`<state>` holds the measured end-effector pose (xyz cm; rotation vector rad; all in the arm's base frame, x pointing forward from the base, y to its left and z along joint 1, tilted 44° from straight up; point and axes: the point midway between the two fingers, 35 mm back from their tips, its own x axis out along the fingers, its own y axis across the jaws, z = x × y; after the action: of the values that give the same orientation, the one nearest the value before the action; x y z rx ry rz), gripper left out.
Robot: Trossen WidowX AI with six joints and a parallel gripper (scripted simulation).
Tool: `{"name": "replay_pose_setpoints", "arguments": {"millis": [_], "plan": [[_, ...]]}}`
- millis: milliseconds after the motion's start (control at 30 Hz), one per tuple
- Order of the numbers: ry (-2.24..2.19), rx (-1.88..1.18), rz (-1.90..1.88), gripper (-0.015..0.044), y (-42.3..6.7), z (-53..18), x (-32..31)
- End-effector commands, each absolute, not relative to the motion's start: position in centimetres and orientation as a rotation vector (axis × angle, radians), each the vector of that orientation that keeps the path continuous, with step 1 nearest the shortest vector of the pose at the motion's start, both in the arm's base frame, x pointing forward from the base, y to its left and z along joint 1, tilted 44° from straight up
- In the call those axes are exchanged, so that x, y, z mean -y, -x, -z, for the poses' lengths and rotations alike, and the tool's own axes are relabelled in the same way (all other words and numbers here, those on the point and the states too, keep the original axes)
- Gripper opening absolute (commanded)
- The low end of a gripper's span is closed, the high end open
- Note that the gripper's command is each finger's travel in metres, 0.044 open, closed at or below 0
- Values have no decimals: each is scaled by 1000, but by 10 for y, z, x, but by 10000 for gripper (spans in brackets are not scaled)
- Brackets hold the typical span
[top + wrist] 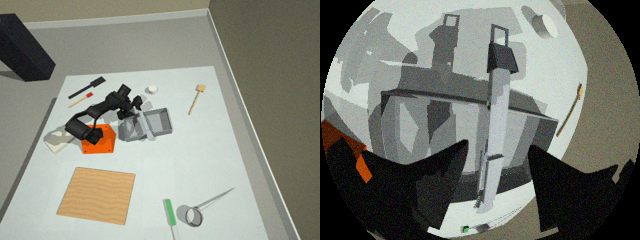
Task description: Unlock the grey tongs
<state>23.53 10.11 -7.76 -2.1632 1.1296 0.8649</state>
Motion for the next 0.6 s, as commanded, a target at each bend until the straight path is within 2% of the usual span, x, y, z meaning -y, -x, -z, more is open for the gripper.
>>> {"name": "replay_pose_setpoints", "arguments": {"millis": [0, 567], "plan": [[2165, -1135, -861, 260, -234, 78, -100], [2163, -1134, -865, 260, -247, 97, -90]]}}
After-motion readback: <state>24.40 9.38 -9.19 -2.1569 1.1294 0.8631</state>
